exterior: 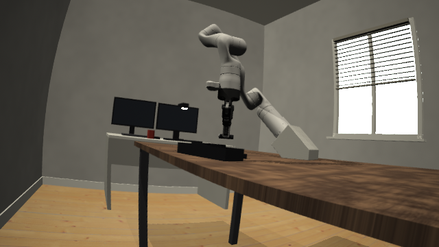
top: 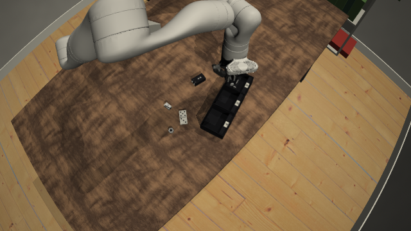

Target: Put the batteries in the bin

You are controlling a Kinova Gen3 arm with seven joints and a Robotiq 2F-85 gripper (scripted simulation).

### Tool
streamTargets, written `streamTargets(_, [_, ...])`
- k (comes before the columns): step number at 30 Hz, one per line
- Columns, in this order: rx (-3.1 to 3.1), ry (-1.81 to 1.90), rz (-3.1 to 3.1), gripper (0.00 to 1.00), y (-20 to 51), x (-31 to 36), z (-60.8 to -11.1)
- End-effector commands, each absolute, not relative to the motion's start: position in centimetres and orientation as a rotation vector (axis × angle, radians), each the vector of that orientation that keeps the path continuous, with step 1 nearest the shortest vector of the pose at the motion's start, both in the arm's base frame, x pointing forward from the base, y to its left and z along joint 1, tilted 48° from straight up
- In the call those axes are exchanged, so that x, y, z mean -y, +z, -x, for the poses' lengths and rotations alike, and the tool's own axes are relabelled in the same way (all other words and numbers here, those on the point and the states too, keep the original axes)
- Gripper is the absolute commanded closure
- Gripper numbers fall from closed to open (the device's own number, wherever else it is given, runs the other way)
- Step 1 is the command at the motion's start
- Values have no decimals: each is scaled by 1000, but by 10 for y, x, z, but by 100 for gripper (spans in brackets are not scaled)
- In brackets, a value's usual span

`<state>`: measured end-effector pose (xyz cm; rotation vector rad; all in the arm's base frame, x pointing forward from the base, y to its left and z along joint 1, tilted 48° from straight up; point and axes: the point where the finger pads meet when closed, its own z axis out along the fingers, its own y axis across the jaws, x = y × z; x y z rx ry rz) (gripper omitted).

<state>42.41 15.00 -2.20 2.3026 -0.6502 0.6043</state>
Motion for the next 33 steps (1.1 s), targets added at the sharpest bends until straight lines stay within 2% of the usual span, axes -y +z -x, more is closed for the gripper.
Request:
streamTargets(1, [820,686,-2255,91,-38,-167,-430])
streamTargets(15, [1497,931,-2025,91,-46,-175,-434])
streamTargets(33, [1484,932,-2029,91,-45,-175,-436])
